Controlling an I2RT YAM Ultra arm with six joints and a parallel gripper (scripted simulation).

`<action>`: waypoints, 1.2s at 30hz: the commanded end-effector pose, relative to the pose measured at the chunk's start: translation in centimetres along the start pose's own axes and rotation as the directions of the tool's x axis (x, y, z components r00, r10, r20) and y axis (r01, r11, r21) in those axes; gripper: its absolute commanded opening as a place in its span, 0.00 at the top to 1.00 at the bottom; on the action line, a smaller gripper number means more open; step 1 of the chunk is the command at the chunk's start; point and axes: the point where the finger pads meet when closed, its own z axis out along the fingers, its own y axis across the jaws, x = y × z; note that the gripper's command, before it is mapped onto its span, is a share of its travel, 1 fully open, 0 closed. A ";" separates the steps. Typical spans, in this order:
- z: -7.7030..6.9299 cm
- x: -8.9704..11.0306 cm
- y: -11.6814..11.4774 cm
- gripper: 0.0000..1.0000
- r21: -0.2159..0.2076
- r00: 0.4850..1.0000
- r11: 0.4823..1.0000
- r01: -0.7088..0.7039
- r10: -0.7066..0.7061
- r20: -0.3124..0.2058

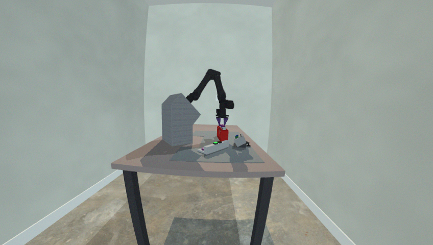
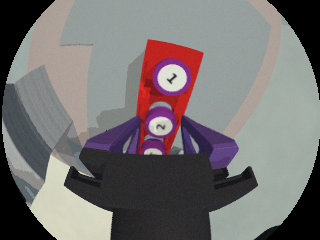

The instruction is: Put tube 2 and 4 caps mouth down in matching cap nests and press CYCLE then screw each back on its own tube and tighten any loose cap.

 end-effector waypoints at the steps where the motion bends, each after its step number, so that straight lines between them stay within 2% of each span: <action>1: -0.2 0.1 -0.2 0.51 0.008 0.992 0.991 0.130 -0.130 -0.002; 6: -0.2 0.1 -0.2 0.51 0.008 0.992 0.991 0.130 -0.130 -0.002; 7: -0.2 0.1 -0.2 1.00 0.008 0.992 0.991 0.130 -0.130 -0.002; 21: -0.2 0.1 -0.2 1.00 0.008 0.992 0.991 0.130 -0.130 -0.002; 24: -0.2 0.1 -0.2 1.00 0.009 1.000 1.000 -0.020 0.020 -0.001; 27: -0.1 0.1 -0.2 1.00 0.009 0.986 0.986 -0.169 0.169 0.000; 29: -0.1 0.1 -0.2 1.00 0.009 0.986 0.986 -0.169 0.169 0.000; 32: -0.1 0.1 -0.2 1.00 0.008 0.949 0.949 -0.314 0.314 0.002; 36: -0.1 0.1 -0.2 1.00 0.008 0.868 0.868 -0.497 0.497 0.003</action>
